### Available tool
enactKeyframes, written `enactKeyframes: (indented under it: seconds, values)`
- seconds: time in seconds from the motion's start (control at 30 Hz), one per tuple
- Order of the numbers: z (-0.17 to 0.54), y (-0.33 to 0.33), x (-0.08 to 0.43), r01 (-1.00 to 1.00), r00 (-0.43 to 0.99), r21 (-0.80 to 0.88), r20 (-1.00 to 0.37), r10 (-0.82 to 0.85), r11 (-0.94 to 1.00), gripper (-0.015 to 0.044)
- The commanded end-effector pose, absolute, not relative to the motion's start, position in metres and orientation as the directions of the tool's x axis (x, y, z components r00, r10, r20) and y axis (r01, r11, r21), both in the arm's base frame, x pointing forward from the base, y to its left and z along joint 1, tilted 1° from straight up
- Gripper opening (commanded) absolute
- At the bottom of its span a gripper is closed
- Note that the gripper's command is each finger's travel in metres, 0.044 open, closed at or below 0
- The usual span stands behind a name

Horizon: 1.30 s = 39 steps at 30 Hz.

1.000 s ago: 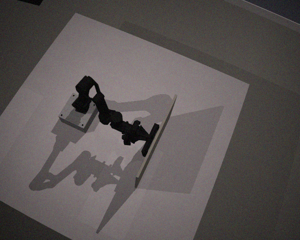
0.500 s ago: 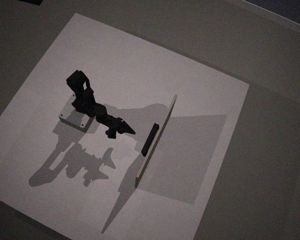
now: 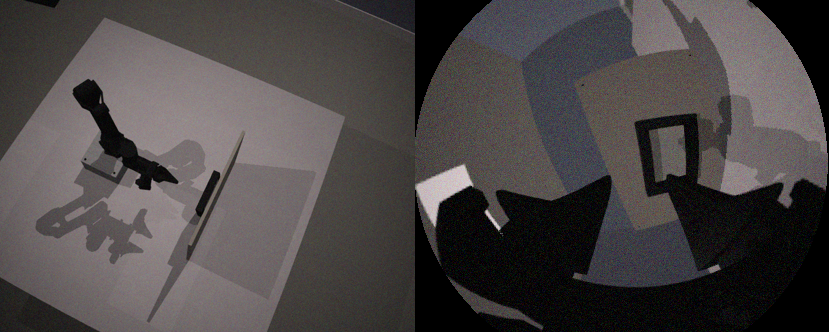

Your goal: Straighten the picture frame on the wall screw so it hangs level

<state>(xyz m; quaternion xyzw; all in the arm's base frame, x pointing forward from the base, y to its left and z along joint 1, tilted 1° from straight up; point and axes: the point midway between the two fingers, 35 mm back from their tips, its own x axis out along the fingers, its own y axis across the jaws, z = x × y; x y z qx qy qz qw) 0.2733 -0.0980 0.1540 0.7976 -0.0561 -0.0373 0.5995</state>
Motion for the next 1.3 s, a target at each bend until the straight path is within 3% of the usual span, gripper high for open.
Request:
enactKeyframes:
  seconds: [0.0,0.6,1.27]
  values:
    - [0.16,-0.098,0.258,-0.039,0.992,0.955,0.001,-0.129,-0.295,0.026]
    - [0.164,-0.081,0.194,-0.033,0.992,0.926,-0.016,-0.127,-0.375,0.026]
    - [0.163,-0.08,0.192,-0.035,0.991,0.928,-0.016,-0.134,-0.37,0.026]
